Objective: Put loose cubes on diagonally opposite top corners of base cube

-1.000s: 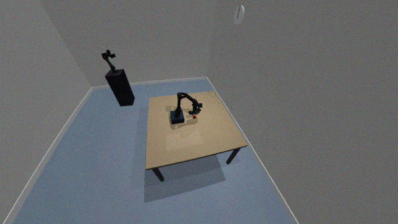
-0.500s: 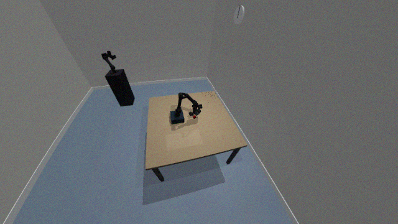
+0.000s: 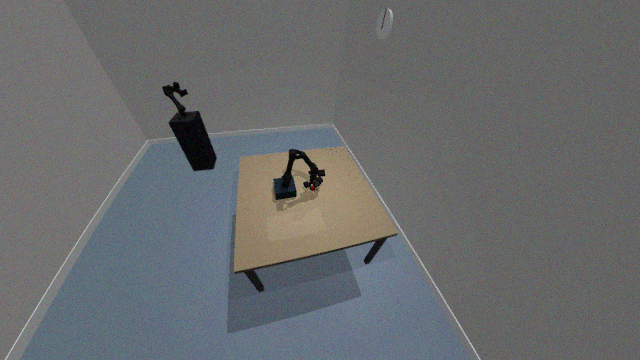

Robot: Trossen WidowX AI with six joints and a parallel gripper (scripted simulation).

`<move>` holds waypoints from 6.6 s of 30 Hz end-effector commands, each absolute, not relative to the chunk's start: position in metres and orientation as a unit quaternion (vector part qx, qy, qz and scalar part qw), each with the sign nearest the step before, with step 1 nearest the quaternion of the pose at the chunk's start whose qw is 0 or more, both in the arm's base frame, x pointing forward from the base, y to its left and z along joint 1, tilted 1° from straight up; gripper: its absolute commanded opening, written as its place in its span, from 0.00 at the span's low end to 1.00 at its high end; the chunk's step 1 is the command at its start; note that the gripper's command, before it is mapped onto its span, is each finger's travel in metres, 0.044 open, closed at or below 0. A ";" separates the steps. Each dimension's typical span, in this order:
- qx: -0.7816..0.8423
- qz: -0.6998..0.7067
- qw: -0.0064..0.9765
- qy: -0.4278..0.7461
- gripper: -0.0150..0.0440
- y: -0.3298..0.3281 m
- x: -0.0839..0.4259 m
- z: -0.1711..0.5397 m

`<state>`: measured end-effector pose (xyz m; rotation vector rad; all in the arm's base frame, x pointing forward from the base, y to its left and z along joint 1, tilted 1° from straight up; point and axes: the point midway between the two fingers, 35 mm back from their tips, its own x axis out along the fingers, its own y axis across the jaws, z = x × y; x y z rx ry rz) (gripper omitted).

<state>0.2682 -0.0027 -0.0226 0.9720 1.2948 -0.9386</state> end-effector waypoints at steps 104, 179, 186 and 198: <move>-0.343 0.324 0.639 0.608 0.43 0.071 0.282 0.076; -0.445 0.421 0.572 0.545 0.60 0.083 0.286 0.013; -0.446 0.421 0.572 0.545 0.60 0.083 0.286 0.019; -0.447 0.421 0.571 0.545 0.60 0.083 0.285 0.038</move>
